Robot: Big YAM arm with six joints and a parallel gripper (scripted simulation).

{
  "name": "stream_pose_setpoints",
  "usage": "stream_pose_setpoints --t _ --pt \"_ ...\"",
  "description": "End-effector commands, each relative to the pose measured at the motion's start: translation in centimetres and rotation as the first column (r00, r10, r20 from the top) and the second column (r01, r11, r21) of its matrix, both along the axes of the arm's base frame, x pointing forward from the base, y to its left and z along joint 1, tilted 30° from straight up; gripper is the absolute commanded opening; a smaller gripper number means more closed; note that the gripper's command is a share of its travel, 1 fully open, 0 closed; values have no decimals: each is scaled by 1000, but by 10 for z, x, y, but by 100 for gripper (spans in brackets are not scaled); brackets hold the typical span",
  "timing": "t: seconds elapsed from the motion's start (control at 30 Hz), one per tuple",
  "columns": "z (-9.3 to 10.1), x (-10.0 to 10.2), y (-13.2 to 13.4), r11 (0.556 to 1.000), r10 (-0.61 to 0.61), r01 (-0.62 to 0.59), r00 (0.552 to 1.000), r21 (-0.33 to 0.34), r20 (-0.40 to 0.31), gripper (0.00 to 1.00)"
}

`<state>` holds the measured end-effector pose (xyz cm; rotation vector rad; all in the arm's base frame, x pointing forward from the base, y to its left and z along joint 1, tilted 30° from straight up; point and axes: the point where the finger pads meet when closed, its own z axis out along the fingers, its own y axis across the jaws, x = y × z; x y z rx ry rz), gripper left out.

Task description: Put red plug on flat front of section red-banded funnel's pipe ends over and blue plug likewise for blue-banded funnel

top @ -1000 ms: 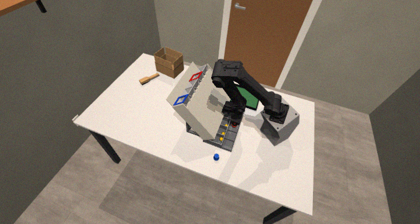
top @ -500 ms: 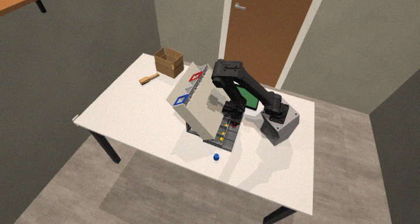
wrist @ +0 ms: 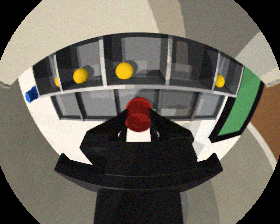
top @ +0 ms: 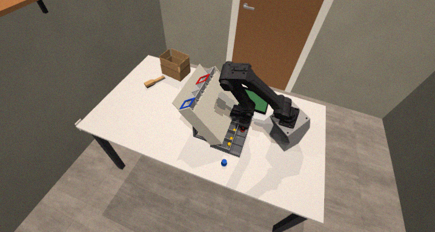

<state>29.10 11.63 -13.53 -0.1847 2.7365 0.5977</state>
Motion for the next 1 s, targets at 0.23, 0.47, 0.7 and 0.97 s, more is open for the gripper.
stream_pose_setpoints --t 0.23,0.47,0.7,0.97 --pt "-4 -11 2 1000 6 -6 1000 -4 -26 0" --pt "-4 -11 2 1000 6 -6 1000 -4 -26 0" --pt "-5 -12 3 1000 6 -6 1000 -4 -26 0" --pt "-7 -16 4 1000 6 -6 1000 -4 -26 0"
